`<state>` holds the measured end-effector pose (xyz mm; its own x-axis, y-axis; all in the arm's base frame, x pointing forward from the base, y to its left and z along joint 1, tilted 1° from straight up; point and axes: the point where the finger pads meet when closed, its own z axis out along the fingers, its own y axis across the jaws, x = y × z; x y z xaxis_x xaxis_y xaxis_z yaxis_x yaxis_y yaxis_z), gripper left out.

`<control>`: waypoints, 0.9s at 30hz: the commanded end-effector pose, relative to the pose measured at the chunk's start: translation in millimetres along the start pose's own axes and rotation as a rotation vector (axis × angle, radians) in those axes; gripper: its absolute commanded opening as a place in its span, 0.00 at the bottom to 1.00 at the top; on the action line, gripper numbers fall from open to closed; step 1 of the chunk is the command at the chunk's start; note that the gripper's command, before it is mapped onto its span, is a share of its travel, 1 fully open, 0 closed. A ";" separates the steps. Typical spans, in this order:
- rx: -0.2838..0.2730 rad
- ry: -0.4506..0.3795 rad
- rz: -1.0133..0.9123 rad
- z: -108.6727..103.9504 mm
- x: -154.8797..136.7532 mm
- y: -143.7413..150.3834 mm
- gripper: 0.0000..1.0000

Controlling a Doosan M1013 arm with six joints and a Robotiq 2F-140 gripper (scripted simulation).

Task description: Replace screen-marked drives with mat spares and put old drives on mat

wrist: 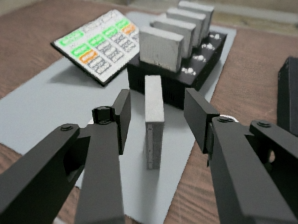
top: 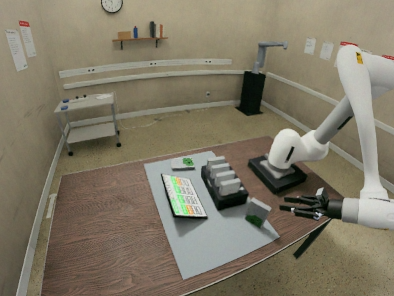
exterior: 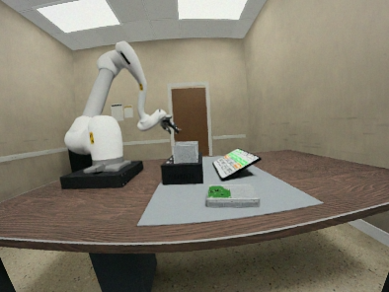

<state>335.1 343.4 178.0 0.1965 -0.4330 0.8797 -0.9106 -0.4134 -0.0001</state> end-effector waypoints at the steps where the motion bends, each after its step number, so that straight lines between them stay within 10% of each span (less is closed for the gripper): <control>1: 0.001 -0.115 0.000 -0.7 0.3 -0.2 0.40; 27: -0.002 -0.383 -0.002 0.3 0.0 0.3 0.40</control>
<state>334.9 343.3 177.8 0.3058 -0.6706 0.6758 -0.9103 -0.4139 0.0012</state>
